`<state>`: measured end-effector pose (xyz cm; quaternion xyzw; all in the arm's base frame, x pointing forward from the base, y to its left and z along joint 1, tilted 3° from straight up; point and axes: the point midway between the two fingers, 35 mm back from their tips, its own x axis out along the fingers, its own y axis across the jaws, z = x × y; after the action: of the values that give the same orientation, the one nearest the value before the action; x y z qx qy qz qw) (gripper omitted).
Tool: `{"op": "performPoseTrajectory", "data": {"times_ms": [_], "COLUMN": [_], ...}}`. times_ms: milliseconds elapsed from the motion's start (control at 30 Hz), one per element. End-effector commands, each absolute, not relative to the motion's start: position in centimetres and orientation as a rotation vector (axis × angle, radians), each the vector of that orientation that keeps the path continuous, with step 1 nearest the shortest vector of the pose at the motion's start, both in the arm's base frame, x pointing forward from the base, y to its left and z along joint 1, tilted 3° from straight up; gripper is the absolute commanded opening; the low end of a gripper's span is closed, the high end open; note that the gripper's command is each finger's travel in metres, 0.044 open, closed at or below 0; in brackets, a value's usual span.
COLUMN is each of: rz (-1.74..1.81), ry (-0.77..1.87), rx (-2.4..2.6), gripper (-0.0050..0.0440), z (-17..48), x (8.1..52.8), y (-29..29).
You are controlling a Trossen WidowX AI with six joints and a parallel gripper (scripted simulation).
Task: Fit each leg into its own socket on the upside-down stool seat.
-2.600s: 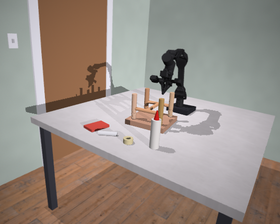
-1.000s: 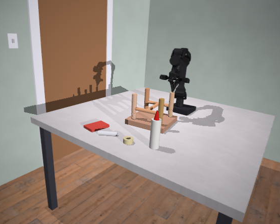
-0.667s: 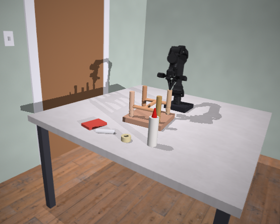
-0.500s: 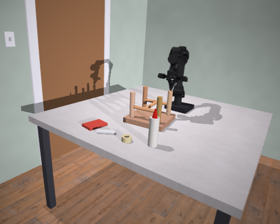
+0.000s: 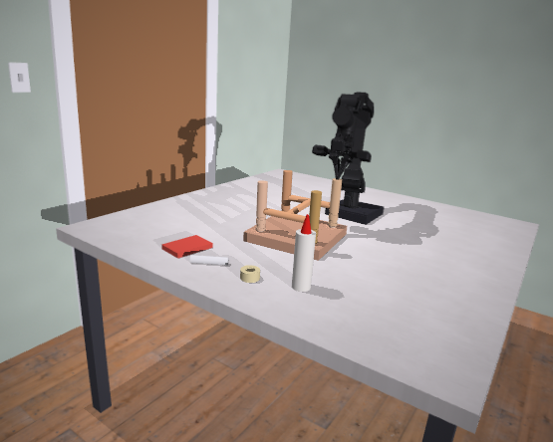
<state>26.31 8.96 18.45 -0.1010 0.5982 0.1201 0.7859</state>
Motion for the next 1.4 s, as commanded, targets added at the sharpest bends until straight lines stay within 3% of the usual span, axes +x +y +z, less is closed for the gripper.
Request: {"op": "performPoseTrajectory", "data": {"times_ms": [0, 1367], "rz": [0.248, 0.248], "ry": [1.345, 1.345], "rx": [-0.229, -0.229], "gripper": [0.0, 0.0], "z": [16.3, 15.93], "x": [26.2, 26.18], "y": [8.8, 8.79]}}
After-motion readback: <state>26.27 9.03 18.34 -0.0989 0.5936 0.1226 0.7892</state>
